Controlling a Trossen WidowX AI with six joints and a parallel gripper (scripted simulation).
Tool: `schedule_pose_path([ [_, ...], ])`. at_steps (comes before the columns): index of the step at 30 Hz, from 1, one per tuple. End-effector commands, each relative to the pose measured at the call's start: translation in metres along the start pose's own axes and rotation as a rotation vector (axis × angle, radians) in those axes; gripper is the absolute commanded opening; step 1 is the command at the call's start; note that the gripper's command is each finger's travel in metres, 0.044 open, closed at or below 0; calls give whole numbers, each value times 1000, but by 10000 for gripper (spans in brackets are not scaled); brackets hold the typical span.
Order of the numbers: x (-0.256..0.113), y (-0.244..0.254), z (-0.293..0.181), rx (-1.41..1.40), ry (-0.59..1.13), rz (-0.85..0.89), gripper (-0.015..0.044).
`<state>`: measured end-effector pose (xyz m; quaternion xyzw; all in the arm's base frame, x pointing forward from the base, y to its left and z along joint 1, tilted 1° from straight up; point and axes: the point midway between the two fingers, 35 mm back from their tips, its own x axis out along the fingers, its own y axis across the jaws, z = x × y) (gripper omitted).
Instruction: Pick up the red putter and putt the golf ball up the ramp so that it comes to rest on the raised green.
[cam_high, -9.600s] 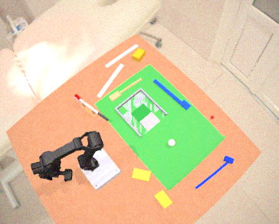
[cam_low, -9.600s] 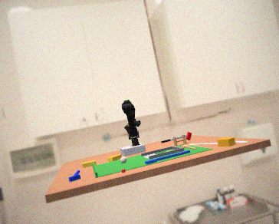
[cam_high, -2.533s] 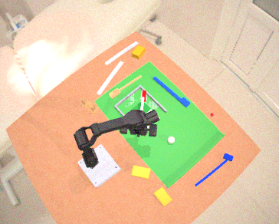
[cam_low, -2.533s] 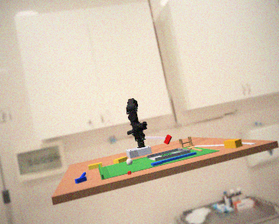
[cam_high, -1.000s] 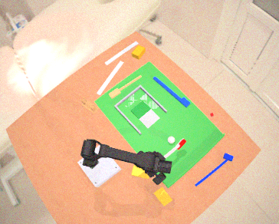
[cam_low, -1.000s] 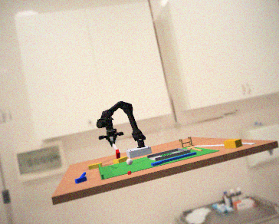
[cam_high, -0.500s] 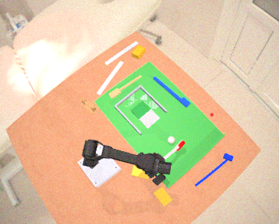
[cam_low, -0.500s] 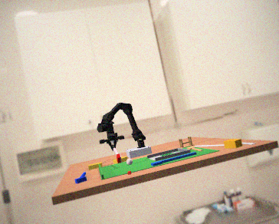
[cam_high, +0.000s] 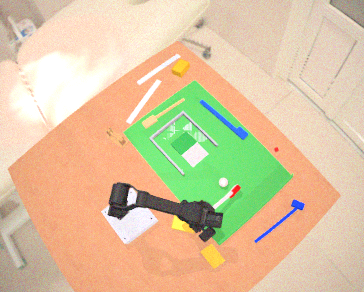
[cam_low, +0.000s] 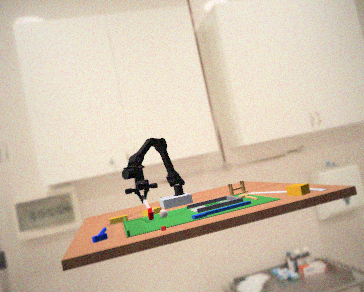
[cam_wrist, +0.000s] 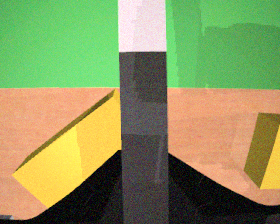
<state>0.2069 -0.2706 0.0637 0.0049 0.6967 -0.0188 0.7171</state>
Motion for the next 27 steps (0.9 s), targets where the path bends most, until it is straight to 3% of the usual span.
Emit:
schedule_pose_path([
  [1, -1, 0, 0, 0, -1, -1, 0],
  [27, 3, -30, 0, 3, -1, -3, 0],
])
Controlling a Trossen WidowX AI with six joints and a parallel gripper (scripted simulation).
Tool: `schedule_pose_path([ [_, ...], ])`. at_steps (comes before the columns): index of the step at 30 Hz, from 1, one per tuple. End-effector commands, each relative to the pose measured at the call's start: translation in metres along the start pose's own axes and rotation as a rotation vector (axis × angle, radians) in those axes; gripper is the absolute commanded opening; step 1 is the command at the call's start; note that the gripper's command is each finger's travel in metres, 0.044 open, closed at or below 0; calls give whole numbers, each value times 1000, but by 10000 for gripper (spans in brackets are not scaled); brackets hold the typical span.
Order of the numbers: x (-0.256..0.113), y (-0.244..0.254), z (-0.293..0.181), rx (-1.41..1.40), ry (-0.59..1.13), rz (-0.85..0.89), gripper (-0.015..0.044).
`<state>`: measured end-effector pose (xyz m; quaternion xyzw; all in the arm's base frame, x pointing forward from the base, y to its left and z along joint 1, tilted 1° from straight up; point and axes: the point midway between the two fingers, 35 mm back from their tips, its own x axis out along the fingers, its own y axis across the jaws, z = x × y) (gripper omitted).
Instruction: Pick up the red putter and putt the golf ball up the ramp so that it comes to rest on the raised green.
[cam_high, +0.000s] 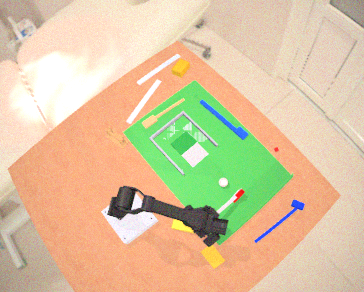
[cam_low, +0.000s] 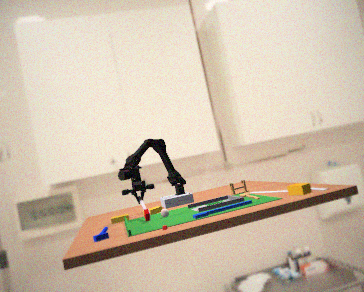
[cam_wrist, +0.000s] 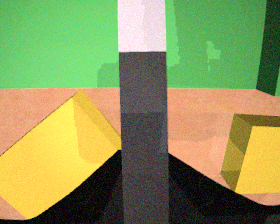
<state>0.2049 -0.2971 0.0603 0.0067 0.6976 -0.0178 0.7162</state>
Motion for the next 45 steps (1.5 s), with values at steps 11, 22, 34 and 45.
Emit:
schedule_pose_path([
  [11, -3, 48, 9, 0, -2, 1, 0],
  [22, -1, 135, 2, 2, -4, 3, 0],
  [34, -57, 134, 2, 2, -4, 3, 0],
  [45, -51, 135, 0, -1, 11, 16, 0],
])
